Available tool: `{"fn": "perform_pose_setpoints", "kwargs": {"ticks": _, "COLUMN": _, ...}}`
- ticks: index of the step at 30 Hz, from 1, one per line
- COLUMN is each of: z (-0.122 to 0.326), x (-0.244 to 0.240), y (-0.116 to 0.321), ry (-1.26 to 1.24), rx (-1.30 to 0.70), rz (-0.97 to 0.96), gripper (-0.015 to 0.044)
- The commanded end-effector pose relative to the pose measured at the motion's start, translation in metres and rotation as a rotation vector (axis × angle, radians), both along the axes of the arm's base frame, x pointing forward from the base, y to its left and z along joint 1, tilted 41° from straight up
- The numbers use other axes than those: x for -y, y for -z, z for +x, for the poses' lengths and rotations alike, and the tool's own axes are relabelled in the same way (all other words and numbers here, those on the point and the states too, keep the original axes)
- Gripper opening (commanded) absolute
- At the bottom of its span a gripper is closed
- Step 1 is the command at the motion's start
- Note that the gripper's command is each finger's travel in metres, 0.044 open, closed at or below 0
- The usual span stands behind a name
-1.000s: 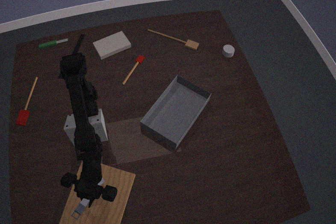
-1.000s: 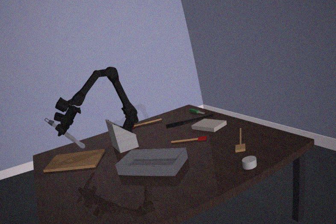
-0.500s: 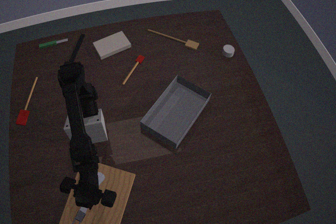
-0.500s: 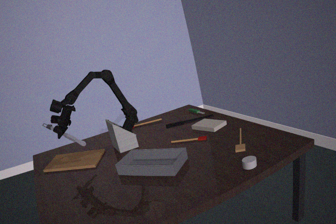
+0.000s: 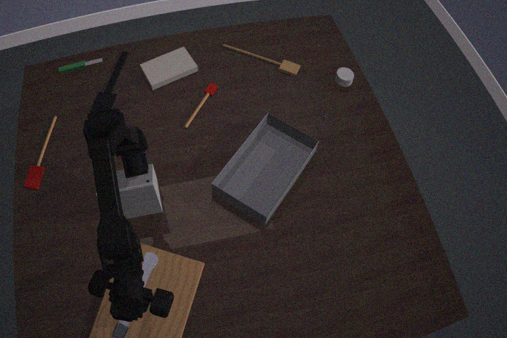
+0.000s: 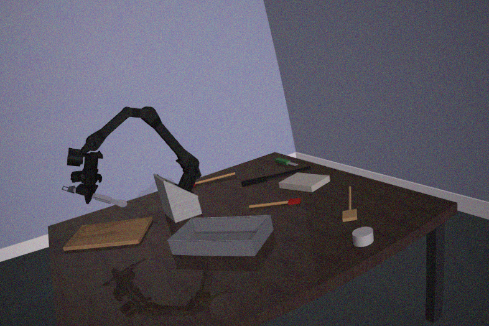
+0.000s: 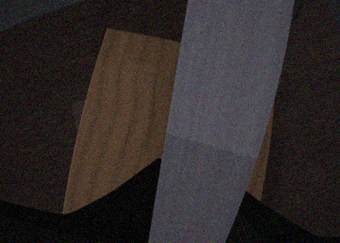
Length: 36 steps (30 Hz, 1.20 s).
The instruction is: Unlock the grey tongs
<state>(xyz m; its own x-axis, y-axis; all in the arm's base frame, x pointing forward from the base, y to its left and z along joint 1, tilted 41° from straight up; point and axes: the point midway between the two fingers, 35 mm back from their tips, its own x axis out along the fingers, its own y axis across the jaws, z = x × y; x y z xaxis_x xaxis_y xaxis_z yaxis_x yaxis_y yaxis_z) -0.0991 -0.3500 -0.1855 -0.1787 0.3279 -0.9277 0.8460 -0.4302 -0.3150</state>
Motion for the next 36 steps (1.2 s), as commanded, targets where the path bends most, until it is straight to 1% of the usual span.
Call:
{"fn": "perform_pose_setpoints", "kwargs": {"ticks": 1, "z": -0.001, "x": 0.001, "y": 0.000, "ry": 0.023, "rx": 0.020, "rz": 0.028, "gripper": -0.0150}}
{"fn": "perform_pose_setpoints", "kwargs": {"ticks": 28, "z": -0.002, "x": -0.016, "y": -0.016, "ry": 0.177, "rx": 0.176, "rz": 0.317, "gripper": -0.0150}}
{"fn": "perform_pose_setpoints", "kwargs": {"ticks": 36, "z": -0.002, "x": -0.017, "y": -0.018, "ry": 0.186, "rx": 0.184, "rz": 0.333, "gripper": -0.0150}}
